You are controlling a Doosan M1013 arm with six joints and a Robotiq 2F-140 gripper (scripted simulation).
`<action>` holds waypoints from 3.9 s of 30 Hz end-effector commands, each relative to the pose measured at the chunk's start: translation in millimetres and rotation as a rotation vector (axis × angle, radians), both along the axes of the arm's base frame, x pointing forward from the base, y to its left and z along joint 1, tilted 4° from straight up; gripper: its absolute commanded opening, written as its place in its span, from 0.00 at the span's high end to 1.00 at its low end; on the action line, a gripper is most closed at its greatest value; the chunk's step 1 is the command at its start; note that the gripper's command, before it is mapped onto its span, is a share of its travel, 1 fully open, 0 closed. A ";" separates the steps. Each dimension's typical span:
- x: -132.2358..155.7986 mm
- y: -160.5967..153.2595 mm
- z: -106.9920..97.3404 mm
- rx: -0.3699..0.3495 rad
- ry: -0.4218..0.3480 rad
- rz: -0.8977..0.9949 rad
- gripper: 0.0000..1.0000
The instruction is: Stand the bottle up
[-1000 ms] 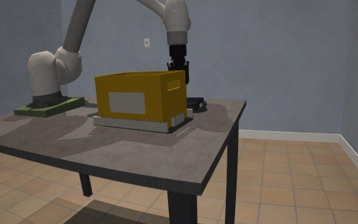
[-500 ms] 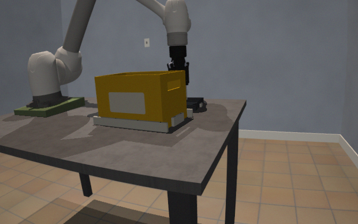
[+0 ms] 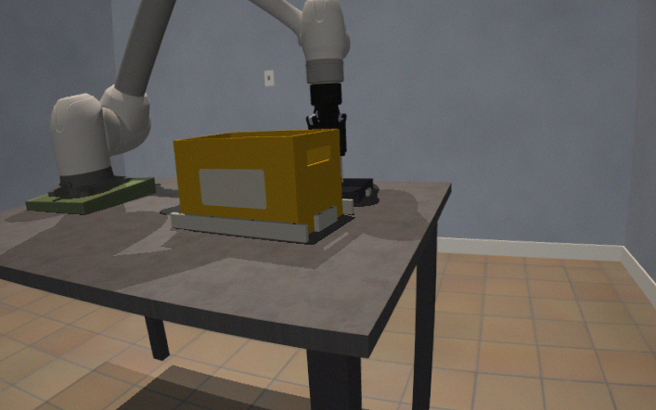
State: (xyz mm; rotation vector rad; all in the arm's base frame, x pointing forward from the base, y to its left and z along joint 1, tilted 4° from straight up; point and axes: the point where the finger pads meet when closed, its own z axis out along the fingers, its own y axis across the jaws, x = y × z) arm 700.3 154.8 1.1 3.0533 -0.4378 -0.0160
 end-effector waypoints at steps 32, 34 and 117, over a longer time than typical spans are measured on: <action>-0.1 -2.3 -2.3 -0.003 0.000 -0.001 0.90; -0.1 -2.3 -2.3 -0.003 0.000 -0.001 0.90; 0.0 -2.0 3.0 -0.003 0.000 -0.001 0.90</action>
